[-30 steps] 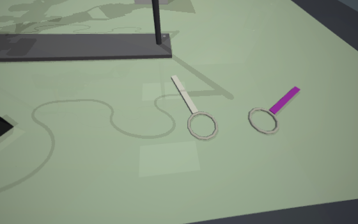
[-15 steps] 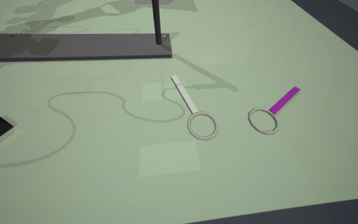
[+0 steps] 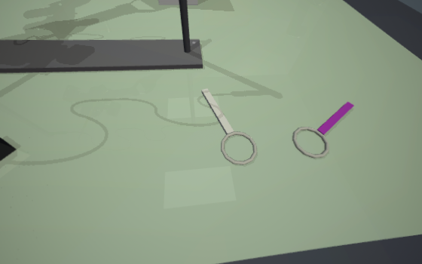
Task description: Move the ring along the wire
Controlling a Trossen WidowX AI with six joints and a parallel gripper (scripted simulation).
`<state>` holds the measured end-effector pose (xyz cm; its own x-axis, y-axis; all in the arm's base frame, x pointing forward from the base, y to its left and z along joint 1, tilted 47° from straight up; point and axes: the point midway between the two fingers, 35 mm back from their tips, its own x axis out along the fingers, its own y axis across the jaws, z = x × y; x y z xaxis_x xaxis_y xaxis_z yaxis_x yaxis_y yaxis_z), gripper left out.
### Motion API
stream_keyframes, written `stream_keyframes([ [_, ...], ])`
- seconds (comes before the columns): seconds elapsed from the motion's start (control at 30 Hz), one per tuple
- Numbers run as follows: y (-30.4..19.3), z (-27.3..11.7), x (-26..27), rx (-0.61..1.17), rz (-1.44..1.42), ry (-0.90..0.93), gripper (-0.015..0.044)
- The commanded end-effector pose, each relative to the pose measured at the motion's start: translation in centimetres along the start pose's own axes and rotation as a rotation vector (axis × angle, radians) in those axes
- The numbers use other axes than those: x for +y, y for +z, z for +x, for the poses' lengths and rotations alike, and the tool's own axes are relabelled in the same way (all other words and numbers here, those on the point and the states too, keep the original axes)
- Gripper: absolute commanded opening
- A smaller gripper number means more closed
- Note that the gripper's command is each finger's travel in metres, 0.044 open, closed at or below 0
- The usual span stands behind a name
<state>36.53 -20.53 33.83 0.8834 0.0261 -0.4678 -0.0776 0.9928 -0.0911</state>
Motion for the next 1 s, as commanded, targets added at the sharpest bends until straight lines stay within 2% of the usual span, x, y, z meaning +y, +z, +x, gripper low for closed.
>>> stream_keyframes([
  [0.0, 0.3, -0.2, 1.7, -0.008, 0.074, 0.051, -0.0150],
  [0.97, 1.9, -1.1, 7.8, -0.013, 0.451, 0.263, -0.0150],
])
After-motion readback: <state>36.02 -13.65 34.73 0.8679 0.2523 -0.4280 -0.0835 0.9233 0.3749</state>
